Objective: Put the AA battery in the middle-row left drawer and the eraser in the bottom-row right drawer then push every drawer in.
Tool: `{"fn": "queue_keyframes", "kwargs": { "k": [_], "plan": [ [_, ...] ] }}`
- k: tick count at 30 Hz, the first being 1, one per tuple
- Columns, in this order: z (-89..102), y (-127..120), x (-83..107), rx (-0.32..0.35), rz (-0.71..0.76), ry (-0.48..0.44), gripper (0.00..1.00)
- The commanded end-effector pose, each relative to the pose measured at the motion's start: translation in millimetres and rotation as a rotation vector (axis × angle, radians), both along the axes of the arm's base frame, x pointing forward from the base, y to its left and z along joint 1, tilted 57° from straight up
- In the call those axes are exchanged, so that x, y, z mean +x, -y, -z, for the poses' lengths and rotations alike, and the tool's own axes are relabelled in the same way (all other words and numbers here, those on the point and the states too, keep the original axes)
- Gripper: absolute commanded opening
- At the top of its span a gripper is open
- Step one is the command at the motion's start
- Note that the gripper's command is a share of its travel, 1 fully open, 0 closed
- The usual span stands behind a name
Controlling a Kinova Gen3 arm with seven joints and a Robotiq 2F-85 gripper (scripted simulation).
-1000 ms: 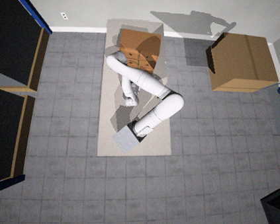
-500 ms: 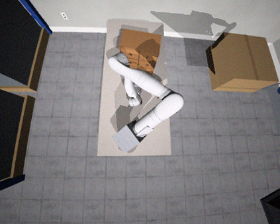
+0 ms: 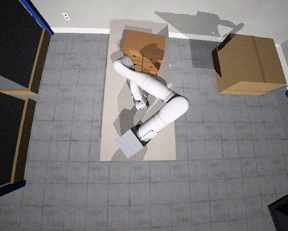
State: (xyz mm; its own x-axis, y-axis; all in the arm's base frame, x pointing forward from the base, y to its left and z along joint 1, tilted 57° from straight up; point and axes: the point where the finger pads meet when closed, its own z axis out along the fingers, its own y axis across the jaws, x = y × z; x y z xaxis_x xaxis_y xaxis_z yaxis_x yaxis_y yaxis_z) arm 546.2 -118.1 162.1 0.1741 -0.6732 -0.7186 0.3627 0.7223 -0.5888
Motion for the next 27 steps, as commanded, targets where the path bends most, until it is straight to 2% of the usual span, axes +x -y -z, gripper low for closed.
{"fn": "queue_keyframes", "kwargs": {
  "k": [1,27],
  "plan": [
    [-2.4,6.0,-0.8,-0.002,0.006,0.001,0.33],
    [-13.5,24.6,-0.5,-0.002,0.006,0.001,0.33]
  ]
}}
